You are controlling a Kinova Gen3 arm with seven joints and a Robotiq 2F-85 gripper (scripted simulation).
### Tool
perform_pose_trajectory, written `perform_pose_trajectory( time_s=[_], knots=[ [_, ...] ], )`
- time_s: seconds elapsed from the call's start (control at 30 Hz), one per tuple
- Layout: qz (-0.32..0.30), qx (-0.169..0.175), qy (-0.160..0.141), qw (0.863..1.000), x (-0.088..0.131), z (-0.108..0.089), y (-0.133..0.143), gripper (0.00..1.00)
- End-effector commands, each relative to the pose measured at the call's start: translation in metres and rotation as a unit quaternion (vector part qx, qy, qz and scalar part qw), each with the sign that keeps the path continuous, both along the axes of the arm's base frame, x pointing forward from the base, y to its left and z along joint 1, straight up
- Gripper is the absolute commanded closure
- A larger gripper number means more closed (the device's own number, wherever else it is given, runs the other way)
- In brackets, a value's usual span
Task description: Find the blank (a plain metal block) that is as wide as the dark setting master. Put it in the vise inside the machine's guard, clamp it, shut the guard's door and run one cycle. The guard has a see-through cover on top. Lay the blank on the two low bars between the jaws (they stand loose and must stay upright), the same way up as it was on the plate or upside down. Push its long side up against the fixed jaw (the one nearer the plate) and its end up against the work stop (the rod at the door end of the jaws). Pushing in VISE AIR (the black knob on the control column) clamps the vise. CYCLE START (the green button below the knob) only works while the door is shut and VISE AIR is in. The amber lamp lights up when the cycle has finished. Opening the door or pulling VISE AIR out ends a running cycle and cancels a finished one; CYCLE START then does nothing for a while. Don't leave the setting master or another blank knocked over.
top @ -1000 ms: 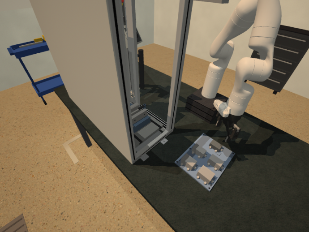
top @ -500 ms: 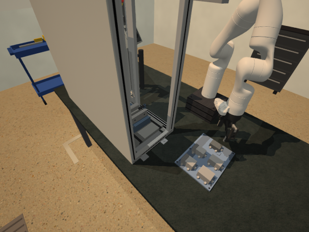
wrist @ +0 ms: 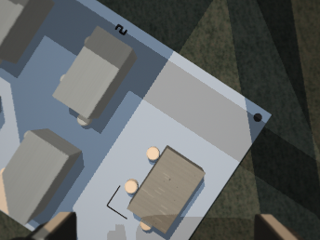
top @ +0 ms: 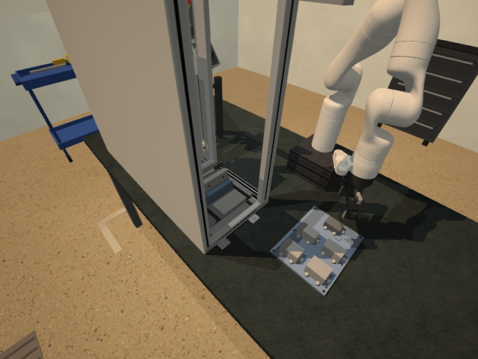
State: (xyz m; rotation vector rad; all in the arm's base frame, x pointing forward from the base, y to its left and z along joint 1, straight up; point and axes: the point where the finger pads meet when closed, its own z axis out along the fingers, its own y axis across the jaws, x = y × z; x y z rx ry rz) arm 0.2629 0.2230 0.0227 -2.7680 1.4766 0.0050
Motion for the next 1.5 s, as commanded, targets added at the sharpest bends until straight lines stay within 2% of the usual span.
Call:
perform_pose_trajectory(
  time_s=[0.0, 0.07, 0.47, 0.63, 1.03, 1.2, 1.47],
  knots=[
    [-0.062, 0.000, 0.000, 0.998, 0.0003, 0.0004, 0.0003, 0.00],
    [-0.108, 0.000, 0.000, 0.994, 0.0003, 0.0004, 0.0003, 0.00],
    [-0.108, 0.000, 0.000, 0.994, 0.0003, 0.0004, 0.0003, 0.00],
    [-0.221, 0.000, 0.001, 0.975, 0.0003, 0.0004, 0.0003, 0.00],
    [-0.221, 0.000, 0.001, 0.975, 0.0003, 0.0004, 0.0003, 0.00],
    [-0.284, 0.000, 0.001, 0.959, 0.0003, 0.0004, 0.0002, 0.00],
    [-0.284, 0.000, 0.001, 0.959, 0.0003, 0.0004, 0.0002, 0.00]
  ],
)
